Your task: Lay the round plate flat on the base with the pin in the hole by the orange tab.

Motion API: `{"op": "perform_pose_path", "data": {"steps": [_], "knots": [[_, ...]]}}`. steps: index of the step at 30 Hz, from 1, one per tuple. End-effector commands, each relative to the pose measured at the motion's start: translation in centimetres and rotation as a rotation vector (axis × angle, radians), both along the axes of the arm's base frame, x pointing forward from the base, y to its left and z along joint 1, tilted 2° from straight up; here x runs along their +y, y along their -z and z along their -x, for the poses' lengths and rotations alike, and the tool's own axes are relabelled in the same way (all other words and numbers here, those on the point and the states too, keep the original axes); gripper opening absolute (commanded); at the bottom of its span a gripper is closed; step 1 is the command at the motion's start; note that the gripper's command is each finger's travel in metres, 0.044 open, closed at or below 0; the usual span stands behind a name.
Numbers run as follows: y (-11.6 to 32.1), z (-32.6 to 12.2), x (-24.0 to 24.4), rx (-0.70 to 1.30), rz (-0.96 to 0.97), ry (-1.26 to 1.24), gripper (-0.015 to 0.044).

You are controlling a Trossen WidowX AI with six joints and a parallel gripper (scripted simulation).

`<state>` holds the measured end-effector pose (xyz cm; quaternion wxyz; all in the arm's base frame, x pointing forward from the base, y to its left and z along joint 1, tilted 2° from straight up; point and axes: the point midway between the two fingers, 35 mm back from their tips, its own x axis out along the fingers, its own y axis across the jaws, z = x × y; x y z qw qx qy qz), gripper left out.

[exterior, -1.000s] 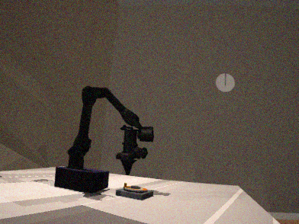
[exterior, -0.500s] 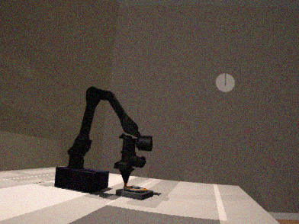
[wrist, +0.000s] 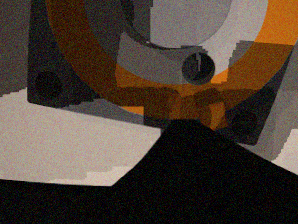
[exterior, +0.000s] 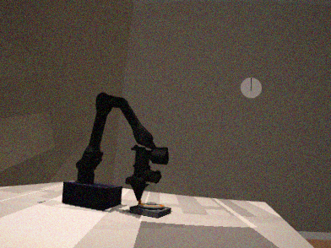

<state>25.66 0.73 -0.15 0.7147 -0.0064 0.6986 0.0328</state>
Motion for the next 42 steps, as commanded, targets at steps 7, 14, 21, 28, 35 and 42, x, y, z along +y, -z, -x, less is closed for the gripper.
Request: {"op": "perform_pose_path", "data": {"steps": [7, 14, 21, 28, 35, 42], "knots": [[0.1, -0.4, -1.5, -0.002, 0.007, 0.000, 0.0000], [0.0, -0.8, -2.3, -0.003, 0.008, 0.000, 0.0000], [-0.1, -1.6, -3.2, -0.003, 0.009, 0.000, 0.0000], [-0.2, -2.3, -3.7, -0.004, 0.009, 0.000, 0.0000], [-0.2, -2.7, -4.0, -0.004, 0.009, 0.000, 0.0000], [-0.3, -3.0, -4.1, -0.005, 0.010, 0.000, 0.0000]]}}
